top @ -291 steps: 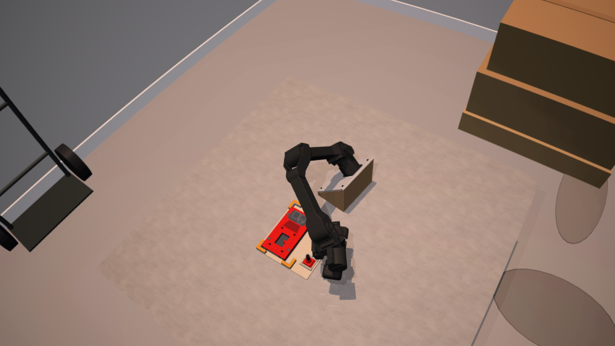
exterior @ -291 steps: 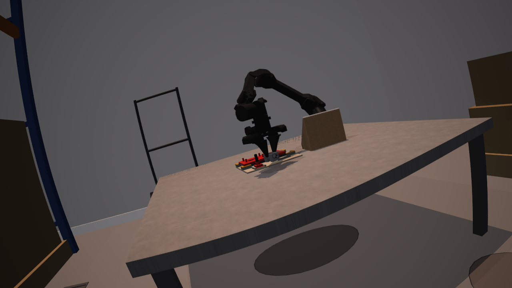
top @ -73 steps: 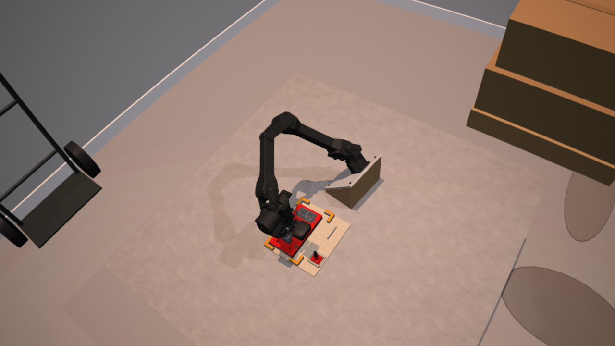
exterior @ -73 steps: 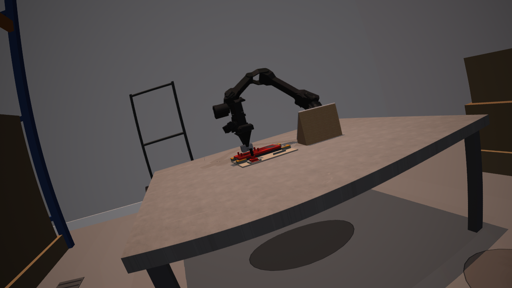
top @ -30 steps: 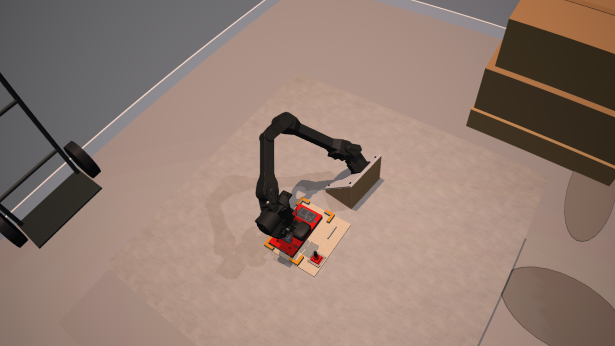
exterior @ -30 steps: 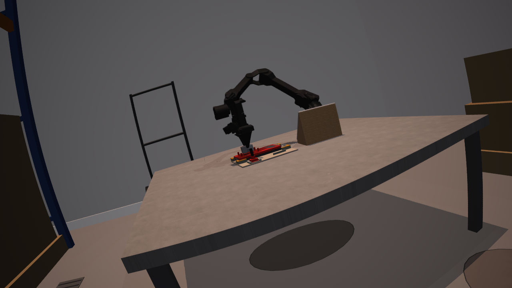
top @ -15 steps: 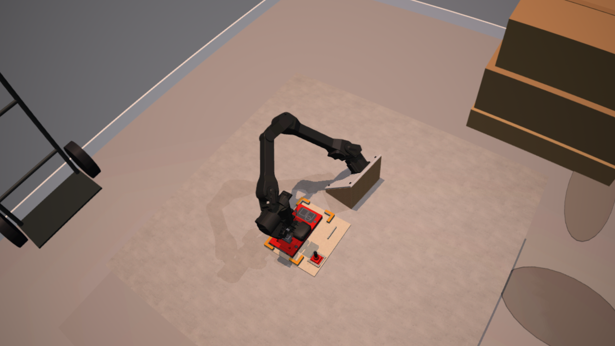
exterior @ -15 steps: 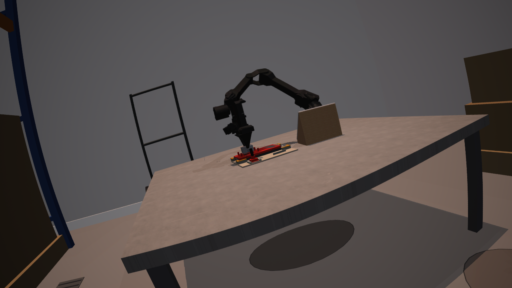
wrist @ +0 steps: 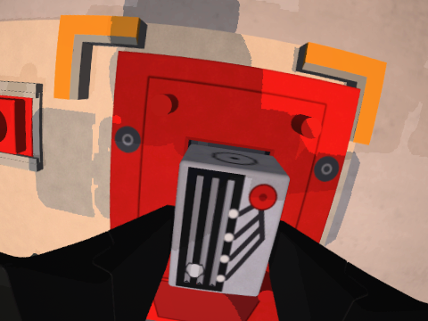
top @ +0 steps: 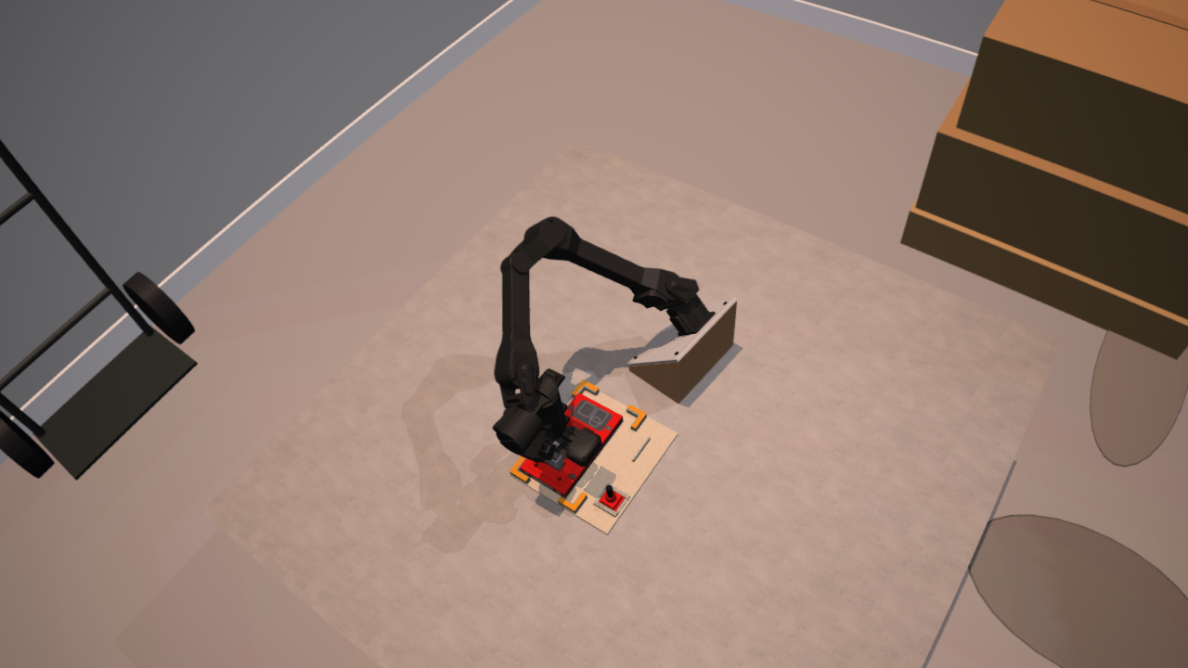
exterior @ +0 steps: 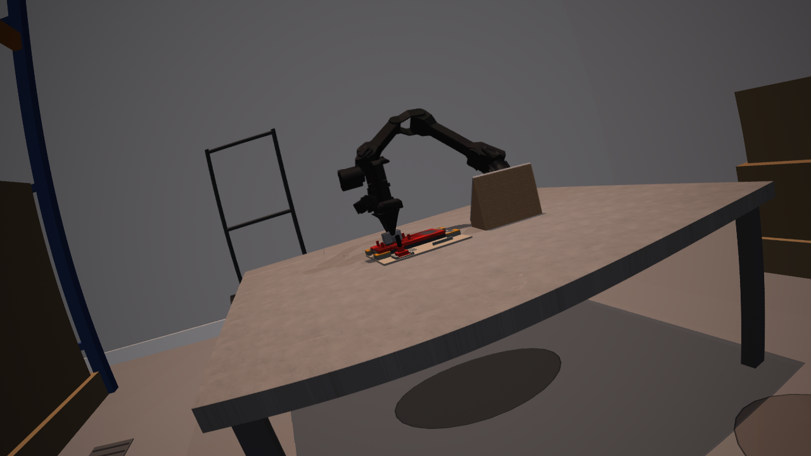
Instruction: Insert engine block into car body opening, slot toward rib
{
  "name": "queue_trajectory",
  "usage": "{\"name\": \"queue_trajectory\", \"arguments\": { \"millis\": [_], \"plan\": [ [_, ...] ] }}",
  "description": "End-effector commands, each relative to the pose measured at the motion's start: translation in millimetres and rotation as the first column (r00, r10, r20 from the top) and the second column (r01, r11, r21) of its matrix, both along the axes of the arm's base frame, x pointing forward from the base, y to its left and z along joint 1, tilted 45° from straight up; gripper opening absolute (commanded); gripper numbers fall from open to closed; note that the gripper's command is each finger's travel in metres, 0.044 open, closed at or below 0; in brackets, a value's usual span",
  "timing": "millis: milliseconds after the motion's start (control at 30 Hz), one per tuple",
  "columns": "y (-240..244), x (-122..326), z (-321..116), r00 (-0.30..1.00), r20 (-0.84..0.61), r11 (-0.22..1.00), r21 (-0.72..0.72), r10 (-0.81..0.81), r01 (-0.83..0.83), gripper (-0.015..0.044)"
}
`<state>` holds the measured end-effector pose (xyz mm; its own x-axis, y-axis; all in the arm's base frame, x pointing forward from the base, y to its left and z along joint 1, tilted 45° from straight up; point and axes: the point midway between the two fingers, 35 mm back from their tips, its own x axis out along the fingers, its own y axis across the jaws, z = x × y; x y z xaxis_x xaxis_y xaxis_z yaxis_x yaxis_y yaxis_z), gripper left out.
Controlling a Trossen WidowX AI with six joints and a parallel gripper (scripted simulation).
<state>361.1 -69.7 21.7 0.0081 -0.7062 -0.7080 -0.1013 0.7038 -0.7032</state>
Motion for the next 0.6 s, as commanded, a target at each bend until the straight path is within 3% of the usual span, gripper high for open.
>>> {"name": "queue_trajectory", "arguments": {
  "millis": [0,567],
  "plan": [
    [-0.9,-0.3,-0.8,1.0,-0.004,1.0,-0.004,0.003,-0.003,0.0158],
    [-2.3,-0.4,-2.1,1.0,-0.004,1.0,-0.004,0.003,-0.003,0.0158]
  ]
}}
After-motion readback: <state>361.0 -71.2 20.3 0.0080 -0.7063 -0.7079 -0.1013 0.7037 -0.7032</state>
